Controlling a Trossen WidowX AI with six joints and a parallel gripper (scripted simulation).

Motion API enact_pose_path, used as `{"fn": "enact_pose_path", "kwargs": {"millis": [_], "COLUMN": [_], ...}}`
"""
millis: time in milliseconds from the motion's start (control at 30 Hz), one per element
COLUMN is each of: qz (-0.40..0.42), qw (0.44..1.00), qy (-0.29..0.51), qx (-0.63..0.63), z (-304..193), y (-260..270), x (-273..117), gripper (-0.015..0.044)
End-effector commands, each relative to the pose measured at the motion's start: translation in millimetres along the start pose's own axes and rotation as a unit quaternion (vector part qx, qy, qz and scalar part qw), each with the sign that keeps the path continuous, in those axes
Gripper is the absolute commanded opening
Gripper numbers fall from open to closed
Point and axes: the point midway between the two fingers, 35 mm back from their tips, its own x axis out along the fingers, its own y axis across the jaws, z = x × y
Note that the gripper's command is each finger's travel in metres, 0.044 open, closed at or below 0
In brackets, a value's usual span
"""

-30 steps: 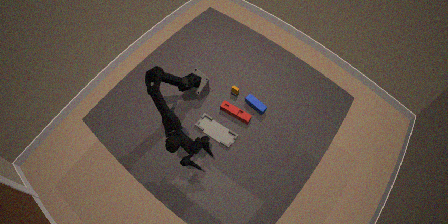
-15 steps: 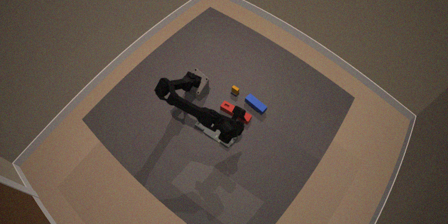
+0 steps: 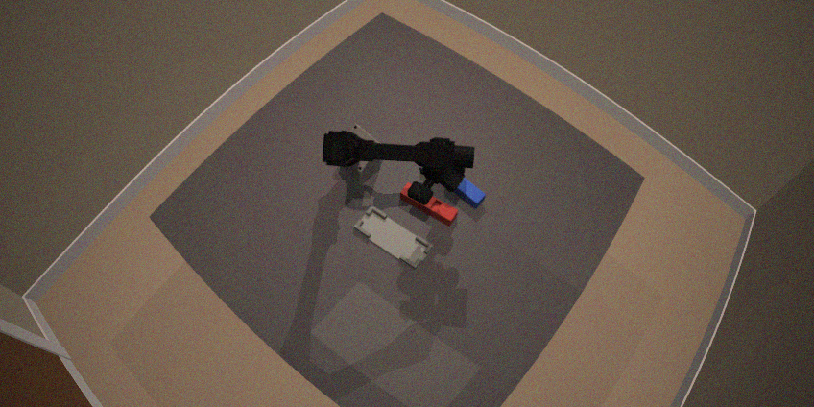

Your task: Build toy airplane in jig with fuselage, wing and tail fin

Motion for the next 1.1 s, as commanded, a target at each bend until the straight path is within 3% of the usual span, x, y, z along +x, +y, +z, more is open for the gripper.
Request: {"fn": "enact_pose_path", "kwargs": {"millis": [0, 100, 267, 1067], "qz": [-0.027, -0.027, -0.028, -0.028], "qw": [1.000, 1.000, 1.000, 1.000], "qy": [0.001, 0.000, 0.000, 0.000], "qx": [0.006, 0.006, 0.006, 0.006], "z": [-1.2, -0.9, -1.4, -0.5], "y": [-0.3, -0.4, -3.7, -5.7], "x": [-2.0, 1.0, 51.1, 86.5], "gripper": [0.0440, 0.0440, 0.0440, 0.0440]}}
